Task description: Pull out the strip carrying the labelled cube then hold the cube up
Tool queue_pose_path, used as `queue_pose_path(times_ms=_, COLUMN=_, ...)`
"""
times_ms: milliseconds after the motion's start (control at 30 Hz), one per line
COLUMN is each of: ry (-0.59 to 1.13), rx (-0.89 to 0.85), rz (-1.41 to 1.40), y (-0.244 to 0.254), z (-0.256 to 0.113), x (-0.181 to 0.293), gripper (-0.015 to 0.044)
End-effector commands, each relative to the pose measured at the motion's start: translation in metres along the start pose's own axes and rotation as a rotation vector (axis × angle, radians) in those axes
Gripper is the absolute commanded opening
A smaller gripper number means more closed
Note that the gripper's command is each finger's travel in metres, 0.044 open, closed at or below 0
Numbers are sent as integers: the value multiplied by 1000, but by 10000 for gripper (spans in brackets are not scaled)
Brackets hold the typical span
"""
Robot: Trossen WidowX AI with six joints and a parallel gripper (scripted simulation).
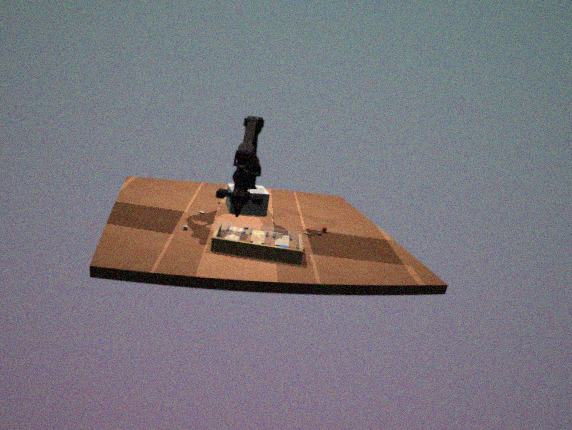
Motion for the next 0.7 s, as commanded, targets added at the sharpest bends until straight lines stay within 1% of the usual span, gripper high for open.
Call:
queue_pose_path(times_ms=0, ry=-1, rx=-4, rz=4, y=1, z=7, x=0, gripper=0)
queue_pose_path(times_ms=667, ry=0, rx=-5, rz=4, y=3, z=40, x=0, gripper=0)
Point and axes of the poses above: the point midway between the two fingers, 35 mm back from their tips, its own z axis out along the fingers, its own y axis across the jaws, x = y × z, the point moved 5 cm from there along -z, back along the fingers, and after that the axes turned 11 degrees about -z, right-handed, at the moved point
